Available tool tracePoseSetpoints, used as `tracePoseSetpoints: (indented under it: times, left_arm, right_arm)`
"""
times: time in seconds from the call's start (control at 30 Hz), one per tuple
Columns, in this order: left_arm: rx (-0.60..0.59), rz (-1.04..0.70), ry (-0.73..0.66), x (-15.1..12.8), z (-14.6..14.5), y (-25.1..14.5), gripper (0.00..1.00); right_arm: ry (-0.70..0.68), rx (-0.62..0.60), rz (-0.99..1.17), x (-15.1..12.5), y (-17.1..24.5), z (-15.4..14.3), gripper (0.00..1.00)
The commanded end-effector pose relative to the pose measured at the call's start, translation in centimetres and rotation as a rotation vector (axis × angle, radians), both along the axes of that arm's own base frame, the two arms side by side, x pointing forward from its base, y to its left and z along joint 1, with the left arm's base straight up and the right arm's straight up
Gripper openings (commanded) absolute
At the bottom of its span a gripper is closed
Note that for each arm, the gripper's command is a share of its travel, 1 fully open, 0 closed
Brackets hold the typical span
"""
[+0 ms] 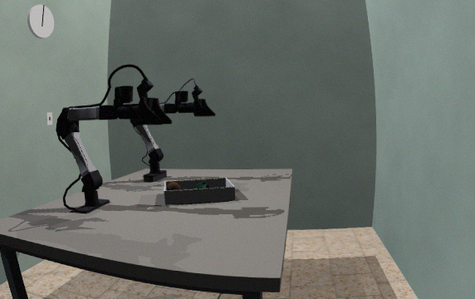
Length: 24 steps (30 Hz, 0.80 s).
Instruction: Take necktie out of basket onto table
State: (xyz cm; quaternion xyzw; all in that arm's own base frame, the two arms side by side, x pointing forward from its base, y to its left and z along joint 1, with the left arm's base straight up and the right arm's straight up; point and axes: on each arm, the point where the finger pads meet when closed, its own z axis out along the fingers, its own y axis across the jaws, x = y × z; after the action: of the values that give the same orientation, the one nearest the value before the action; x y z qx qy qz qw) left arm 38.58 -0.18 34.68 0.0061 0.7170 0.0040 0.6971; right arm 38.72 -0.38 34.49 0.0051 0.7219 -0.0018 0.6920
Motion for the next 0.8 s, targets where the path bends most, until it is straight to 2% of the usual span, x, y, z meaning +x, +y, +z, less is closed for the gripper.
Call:
tracePoseSetpoints:
  times: [0.0, 0.53, 0.57, 0.77]
  left_arm:
    - [-0.001, -0.001, -0.014, -0.1, 0.5, 0.0, 1.0]
    - [-0.001, -0.001, -0.014, -0.1, 0.5, 0.0, 1.0]
    - [0.0, 0.0, 0.0, 0.0, 0.0, 0.0, 1.0]
    - [0.0, 0.0, 0.0, 0.0, 0.0, 0.0, 1.0]
  right_arm:
    - [-0.021, -0.002, -0.001, -0.1, 0.0, 0.8, 1.0]
    - [-0.021, -0.002, -0.001, -0.1, 0.0, 0.8, 1.0]
    - [0.001, 0.0, 0.0, 0.0, 0.0, 0.0, 1.0]
    - [0.026, 0.003, -0.003, 0.0, 0.6, -0.3, 0.98]
